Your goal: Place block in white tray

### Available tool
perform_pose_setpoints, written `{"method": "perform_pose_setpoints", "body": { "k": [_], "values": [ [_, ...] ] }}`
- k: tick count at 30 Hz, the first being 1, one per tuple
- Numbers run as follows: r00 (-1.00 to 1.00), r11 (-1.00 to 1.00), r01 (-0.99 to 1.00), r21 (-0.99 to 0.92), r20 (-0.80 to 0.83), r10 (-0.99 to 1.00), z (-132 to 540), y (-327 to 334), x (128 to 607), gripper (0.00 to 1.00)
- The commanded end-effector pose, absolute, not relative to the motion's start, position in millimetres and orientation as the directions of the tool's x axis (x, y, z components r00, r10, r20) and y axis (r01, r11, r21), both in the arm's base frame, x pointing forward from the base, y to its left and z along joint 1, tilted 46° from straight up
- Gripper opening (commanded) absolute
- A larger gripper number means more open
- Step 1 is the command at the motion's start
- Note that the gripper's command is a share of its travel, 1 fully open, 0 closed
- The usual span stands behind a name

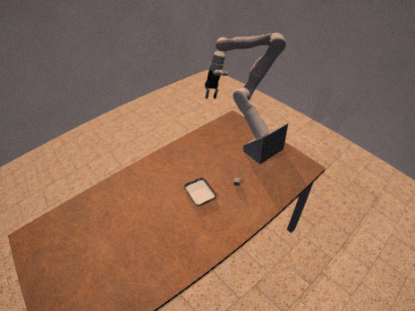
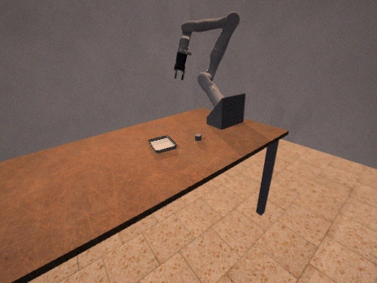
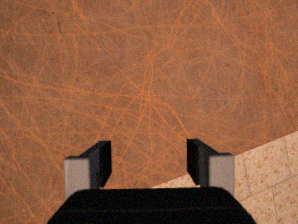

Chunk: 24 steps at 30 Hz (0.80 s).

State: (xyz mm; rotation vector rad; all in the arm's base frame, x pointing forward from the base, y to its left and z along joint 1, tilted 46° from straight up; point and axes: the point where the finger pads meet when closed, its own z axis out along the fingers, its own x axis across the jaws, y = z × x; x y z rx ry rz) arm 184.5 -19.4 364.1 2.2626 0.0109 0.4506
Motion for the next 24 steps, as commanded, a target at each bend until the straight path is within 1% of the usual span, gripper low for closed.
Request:
{"method": "perform_pose_setpoints", "body": {
  "k": [1, 6, 10, 15, 17, 18, 24],
  "values": [
    [0.910, -0.658, -0.216, 0.721, 0.393, 0.133, 350.6, 22.0, 219.8, 1.00],
    [0.874, -0.666, -0.293, 0.686, 0.474, 0.104, 313.6, 62.8, 255.7, 1.00],
    [0.863, -0.670, -0.321, 0.669, 0.499, 0.085, 283.5, 88.6, 279.1, 1.00],
    [0.845, -0.678, -0.374, 0.632, 0.534, 0.031, 233.9, 111.6, 301.9, 1.00],
    [0.845, -0.678, -0.374, 0.632, 0.534, 0.031, 233.9, 111.6, 301.9, 1.00],
    [0.842, -0.679, -0.388, 0.623, 0.540, 0.015, 206.5, 123.3, 314.8, 1.00],
    [0.830, -0.678, -0.443, 0.586, 0.554, -0.063, 141.0, 134.9, 331.1, 1.00]
  ]
}}
